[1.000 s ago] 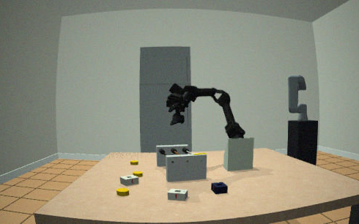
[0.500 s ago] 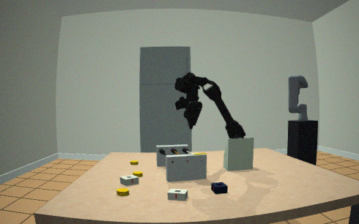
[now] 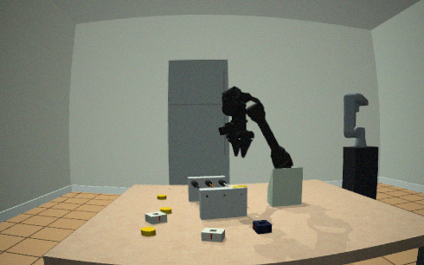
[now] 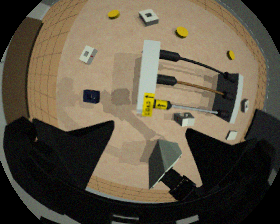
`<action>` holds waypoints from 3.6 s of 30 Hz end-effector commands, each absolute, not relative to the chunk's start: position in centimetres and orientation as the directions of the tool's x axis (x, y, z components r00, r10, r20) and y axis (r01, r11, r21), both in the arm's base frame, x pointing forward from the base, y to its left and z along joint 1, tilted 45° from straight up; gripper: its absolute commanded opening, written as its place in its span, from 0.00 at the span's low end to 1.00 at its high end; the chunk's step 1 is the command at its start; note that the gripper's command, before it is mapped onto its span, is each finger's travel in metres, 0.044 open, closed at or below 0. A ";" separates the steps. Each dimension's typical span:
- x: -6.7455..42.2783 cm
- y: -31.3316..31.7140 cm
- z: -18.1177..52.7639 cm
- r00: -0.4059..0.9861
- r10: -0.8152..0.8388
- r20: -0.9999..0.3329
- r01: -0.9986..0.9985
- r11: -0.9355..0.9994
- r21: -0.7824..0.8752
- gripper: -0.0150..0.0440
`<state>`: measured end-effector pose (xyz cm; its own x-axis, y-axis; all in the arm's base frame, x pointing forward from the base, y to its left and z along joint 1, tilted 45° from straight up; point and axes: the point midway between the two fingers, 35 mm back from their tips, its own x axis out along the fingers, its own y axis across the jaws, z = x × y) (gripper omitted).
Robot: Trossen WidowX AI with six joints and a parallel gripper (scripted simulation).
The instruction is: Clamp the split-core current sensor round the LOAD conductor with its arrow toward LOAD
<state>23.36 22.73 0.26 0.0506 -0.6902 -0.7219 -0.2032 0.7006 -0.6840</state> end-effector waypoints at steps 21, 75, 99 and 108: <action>23.7 8.6 2.2 0.055 -0.689 -0.722 -0.318 0.674 -0.667 1.00; 21.6 -1.5 -1.8 0.057 -0.698 -0.713 -0.353 0.654 -0.669 0.87; 22.0 0.9 0.1 0.057 -0.692 -0.719 -0.358 0.659 -0.662 0.26; 21.7 4.7 3.8 0.054 -0.692 -0.720 -0.363 0.658 -0.660 0.25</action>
